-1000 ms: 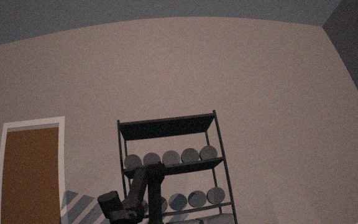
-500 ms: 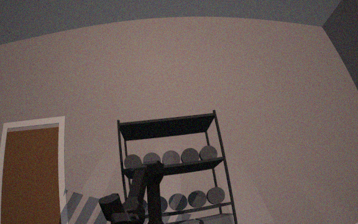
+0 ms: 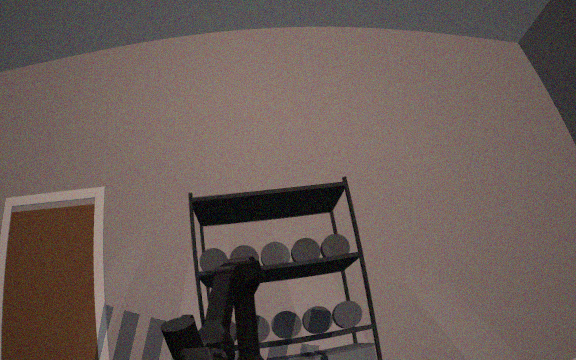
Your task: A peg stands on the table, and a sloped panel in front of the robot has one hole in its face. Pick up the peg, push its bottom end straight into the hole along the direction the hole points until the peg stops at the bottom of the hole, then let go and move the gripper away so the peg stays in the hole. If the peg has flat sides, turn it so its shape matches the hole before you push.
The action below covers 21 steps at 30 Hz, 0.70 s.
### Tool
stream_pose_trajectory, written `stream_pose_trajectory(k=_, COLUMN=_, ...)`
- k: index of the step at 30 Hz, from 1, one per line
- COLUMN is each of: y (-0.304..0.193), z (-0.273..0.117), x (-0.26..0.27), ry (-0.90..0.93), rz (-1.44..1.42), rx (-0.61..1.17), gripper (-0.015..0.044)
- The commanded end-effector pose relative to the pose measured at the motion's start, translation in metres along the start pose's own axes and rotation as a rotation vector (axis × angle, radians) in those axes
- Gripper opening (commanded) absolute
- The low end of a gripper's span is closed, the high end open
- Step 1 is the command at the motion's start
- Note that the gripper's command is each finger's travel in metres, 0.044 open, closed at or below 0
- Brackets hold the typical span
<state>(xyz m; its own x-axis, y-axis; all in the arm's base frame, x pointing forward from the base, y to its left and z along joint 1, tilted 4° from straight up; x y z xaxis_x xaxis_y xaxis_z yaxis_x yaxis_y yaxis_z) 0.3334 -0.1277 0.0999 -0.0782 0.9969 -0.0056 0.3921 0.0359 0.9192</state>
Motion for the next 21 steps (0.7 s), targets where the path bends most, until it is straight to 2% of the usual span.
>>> stream_pose_trajectory(k=1, y=-0.0004, z=0.0072, x=-0.0006, ry=-0.001, rz=0.004, rx=0.001, gripper=0.0)
stream_pose_trajectory(k=21, y=-0.0002, z=0.004, x=0.0, ry=0.0, rz=0.0, rx=0.0, gripper=0.0)
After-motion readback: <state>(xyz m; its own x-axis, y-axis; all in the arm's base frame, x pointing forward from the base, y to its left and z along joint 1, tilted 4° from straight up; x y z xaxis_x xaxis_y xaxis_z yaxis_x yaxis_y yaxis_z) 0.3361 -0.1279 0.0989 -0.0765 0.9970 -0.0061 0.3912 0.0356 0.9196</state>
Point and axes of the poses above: the point midway between the two fingers, 35 mm back from their tips, its own z axis out along the fingers, its own x axis across the jaws, y = z × x, the point moved 2 cm from there along -z, back along the fingers, and after that the axes turned 3 degrees about -z, right-handed, at the moved point
